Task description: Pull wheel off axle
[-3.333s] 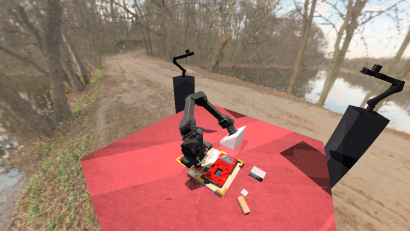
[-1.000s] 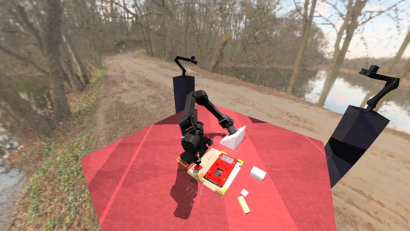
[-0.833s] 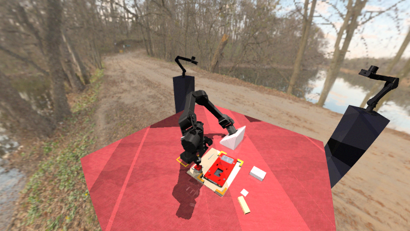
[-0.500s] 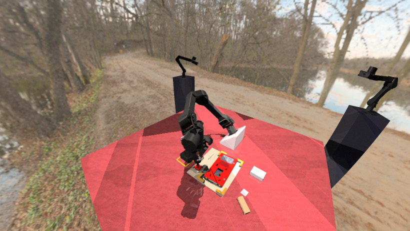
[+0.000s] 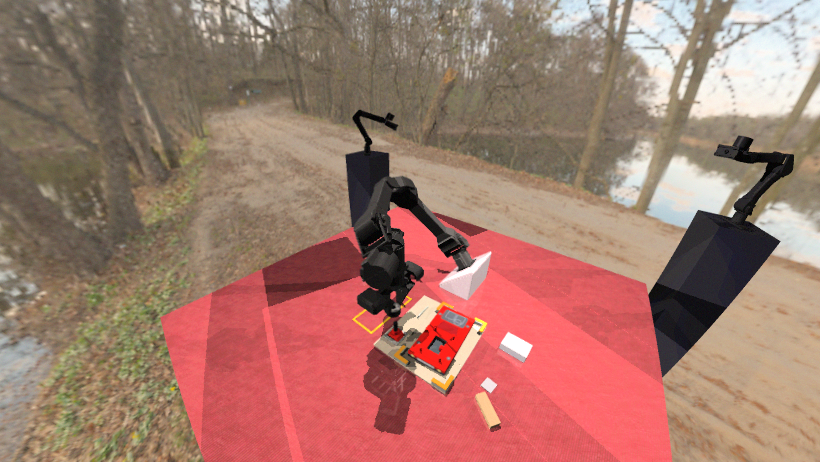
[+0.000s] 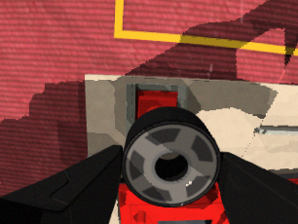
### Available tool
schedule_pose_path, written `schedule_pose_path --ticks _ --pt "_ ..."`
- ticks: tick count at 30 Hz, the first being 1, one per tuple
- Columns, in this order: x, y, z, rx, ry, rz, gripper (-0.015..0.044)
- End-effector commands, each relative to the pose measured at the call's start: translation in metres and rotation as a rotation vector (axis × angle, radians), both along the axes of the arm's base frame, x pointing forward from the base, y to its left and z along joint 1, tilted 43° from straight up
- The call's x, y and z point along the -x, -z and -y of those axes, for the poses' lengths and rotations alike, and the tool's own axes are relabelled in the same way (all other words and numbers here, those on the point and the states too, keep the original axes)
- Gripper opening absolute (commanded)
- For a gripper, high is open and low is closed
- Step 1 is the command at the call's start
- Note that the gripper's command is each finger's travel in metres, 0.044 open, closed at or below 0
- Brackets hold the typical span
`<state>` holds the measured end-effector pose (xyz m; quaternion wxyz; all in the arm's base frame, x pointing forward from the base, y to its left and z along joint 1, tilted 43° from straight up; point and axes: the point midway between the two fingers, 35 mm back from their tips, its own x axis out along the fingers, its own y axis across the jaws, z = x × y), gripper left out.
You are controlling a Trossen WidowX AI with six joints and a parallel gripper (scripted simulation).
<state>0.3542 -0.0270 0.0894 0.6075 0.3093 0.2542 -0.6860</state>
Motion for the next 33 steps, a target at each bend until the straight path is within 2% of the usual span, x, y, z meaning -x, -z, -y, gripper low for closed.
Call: schedule_pose_path --ticks 1,24,33 --pt "0.007 -0.01 0.009 0.003 0.0 -0.006 0.0" --pt "0.06 -0.064 0.054 0.005 0.004 -0.005 0.0" --pt "0.063 -0.056 0.064 0.006 0.004 -0.005 0.0"
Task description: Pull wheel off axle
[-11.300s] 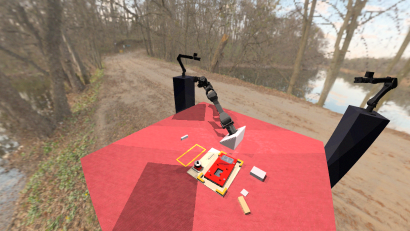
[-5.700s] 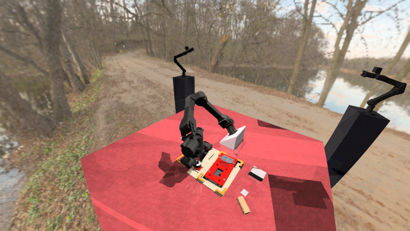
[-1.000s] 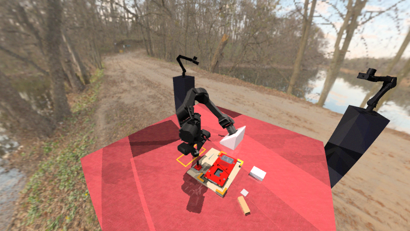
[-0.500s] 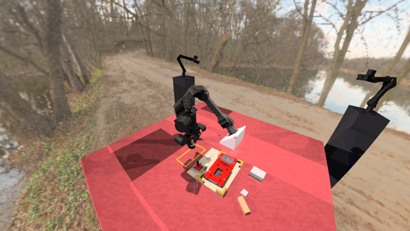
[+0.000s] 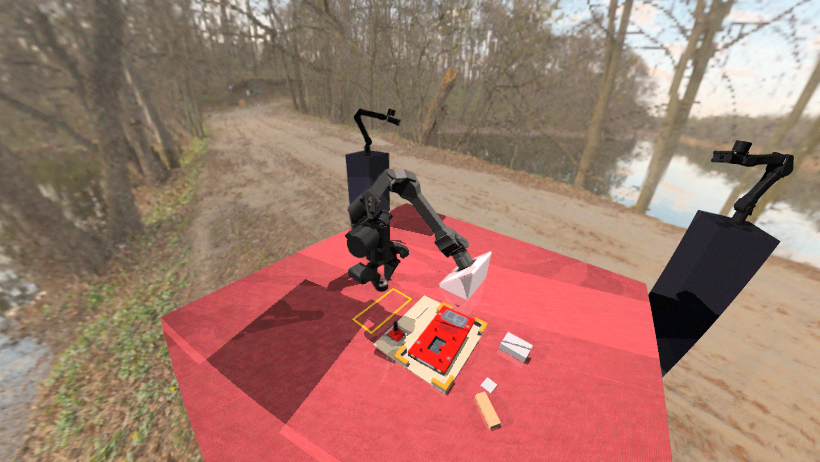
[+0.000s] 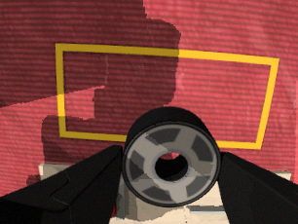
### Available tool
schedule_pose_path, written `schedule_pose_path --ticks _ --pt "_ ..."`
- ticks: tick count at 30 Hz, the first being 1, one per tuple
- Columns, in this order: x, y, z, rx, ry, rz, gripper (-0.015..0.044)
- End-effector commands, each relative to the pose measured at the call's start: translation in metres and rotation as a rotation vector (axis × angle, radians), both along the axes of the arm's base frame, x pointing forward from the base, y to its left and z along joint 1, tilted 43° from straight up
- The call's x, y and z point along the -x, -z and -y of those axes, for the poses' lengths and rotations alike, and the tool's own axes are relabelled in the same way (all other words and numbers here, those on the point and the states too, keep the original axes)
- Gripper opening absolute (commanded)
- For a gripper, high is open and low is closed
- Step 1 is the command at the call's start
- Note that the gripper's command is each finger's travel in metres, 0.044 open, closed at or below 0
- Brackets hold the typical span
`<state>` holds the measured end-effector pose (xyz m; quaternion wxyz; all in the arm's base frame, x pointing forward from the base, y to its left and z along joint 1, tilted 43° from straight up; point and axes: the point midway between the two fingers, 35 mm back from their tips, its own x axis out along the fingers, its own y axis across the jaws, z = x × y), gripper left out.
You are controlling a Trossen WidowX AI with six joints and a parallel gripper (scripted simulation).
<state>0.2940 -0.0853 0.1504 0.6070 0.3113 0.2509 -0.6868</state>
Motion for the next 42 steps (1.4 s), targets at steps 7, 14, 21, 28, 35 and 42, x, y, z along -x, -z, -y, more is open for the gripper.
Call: schedule_pose_path --ticks 7,14,21,28,35,42 --pt "0.002 0.018 0.017 0.002 -0.001 -0.01 0.0" --pt "0.004 0.044 0.042 0.002 -0.001 -0.009 0.0" --pt "0.009 0.068 0.066 0.008 -0.001 -0.01 0.0" --pt "0.009 0.067 0.065 0.004 0.004 -0.004 0.0079" --pt "0.009 0.067 0.065 0.004 0.004 -0.004 0.0263" --pt "0.004 0.035 0.034 0.003 0.001 -0.009 0.03"
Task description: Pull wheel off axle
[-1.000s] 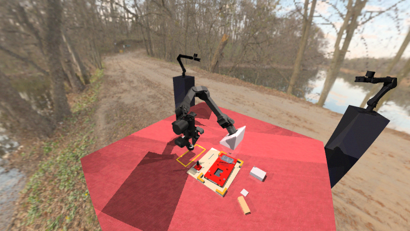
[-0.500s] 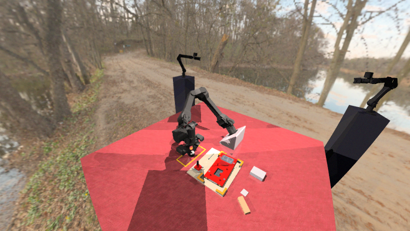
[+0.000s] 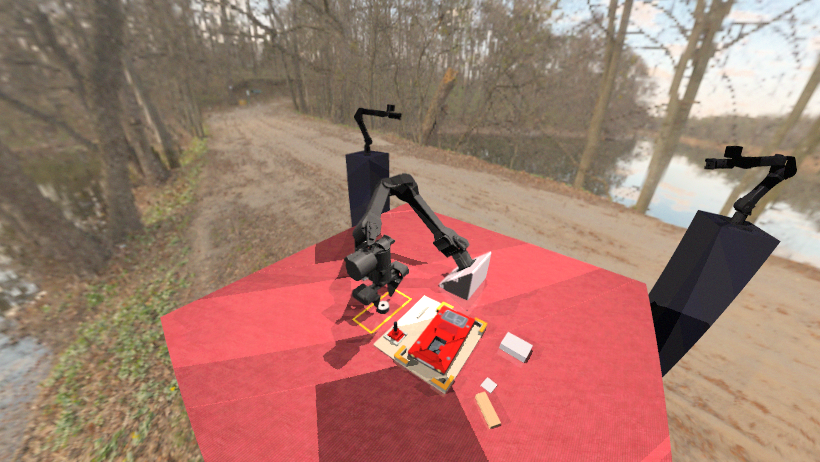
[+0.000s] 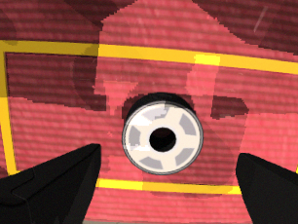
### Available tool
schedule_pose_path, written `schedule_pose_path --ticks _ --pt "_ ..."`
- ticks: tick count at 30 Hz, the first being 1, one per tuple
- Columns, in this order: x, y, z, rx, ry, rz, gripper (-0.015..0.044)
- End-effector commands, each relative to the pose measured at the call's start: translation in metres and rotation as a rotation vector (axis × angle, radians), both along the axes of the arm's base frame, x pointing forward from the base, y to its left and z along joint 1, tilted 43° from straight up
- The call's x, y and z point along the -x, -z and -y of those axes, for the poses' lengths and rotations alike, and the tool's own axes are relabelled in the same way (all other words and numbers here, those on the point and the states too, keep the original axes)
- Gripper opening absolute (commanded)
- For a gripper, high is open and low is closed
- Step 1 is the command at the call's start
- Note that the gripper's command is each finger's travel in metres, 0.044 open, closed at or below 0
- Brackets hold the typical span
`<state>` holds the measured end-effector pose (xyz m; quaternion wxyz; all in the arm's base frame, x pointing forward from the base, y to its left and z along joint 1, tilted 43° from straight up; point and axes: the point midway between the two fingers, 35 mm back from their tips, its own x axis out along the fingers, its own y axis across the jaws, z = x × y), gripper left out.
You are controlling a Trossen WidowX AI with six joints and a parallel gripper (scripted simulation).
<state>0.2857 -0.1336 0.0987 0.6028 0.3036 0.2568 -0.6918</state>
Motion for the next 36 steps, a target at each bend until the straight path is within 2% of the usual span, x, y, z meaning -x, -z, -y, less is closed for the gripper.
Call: schedule_pose_path --ticks 1,4,9,10,15,36 --pt "-0.004 -0.022 -0.02 0.003 -0.005 0.013 0.03" --pt "-0.004 -0.027 -0.024 0.004 -0.005 0.013 0.03" --pt "0.02 -0.024 -0.054 -0.009 -0.013 0.01 0.0431" --pt "0.029 -0.025 -0.063 -0.01 -0.012 0.01 0.044" --pt "0.067 -0.031 -0.093 -0.001 -0.006 0.006 0.044" --pt "0.068 -0.031 -0.094 0.0 -0.005 0.005 0.044"
